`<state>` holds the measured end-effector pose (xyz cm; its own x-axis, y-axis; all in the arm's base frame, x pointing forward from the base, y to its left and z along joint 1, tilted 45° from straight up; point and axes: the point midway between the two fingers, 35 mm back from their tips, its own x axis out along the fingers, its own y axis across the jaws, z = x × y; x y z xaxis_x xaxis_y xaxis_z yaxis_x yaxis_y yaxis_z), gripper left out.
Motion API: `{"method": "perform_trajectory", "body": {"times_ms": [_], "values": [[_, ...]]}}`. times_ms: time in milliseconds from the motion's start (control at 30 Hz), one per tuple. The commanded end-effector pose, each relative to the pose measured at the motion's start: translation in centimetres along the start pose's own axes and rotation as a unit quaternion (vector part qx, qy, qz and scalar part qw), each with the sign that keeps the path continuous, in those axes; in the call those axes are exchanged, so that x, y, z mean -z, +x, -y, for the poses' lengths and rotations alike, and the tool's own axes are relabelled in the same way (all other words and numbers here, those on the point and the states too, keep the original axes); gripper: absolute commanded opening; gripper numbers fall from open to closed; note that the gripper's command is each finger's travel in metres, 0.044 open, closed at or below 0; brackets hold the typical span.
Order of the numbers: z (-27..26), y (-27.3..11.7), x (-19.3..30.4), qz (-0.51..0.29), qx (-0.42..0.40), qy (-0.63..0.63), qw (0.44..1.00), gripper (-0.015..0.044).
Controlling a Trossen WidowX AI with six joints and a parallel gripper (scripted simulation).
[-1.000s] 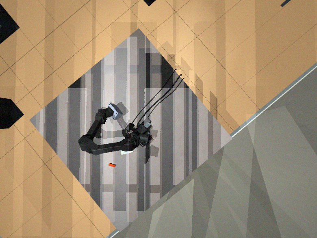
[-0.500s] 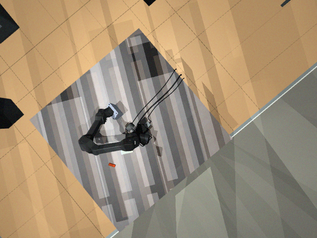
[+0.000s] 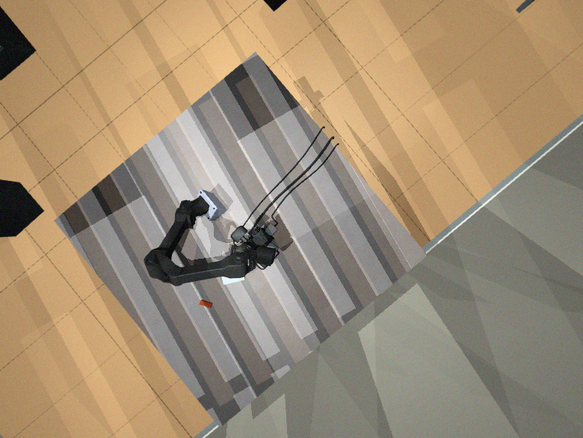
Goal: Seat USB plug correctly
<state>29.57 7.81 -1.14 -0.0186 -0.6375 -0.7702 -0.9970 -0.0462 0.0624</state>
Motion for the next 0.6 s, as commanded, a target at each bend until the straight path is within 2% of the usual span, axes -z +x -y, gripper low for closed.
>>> {"method": "perform_trajectory", "body": {"times_ms": [0, 567], "values": [[-0.1, 0.15, -0.04, 0.001, -0.001, -0.003, 1.0, 0.0], [-0.1, 0.35, -0.02, 0.0, -0.001, -0.003, 1.0, 0.0]]}}
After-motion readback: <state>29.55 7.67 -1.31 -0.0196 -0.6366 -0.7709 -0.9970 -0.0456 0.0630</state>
